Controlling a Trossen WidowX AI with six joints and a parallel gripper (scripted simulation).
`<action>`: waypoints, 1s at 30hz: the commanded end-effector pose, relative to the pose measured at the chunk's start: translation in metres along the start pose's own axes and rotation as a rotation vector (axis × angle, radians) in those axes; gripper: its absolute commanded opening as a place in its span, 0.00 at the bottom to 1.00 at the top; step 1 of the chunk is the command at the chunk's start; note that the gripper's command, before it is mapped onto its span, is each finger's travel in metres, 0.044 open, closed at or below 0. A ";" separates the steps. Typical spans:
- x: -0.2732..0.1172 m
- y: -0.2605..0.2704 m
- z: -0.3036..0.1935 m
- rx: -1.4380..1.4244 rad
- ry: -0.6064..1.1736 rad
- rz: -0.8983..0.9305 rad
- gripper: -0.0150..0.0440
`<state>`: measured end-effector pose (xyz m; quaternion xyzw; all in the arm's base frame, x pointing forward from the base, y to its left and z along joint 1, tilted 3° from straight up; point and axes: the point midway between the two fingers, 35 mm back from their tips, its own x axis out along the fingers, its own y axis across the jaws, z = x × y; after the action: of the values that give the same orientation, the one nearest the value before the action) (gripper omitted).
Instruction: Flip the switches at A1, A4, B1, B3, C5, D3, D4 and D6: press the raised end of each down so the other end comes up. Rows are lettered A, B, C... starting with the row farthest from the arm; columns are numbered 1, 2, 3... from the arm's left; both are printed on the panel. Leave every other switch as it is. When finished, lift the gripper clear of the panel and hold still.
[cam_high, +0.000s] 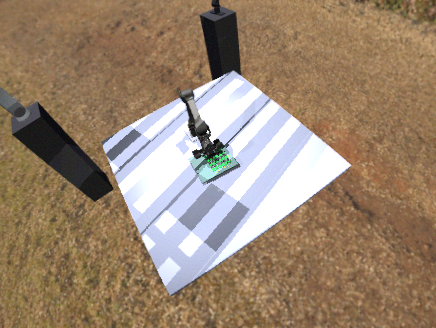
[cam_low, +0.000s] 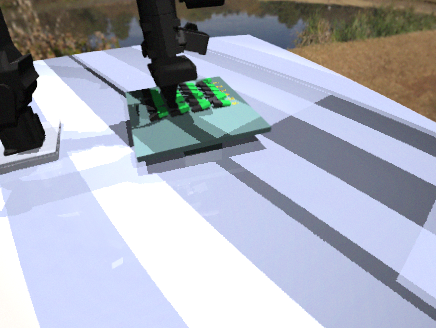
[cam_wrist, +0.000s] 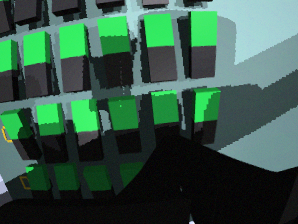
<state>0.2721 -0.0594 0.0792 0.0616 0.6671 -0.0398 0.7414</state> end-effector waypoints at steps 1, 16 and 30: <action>0.001 0.001 0.000 -0.001 0.000 0.004 0.25; 0.003 0.001 0.000 -0.001 0.000 0.004 0.25; 0.005 0.001 0.000 -0.001 0.000 0.004 0.25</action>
<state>0.2721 -0.0592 0.0755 0.0615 0.6676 -0.0395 0.7409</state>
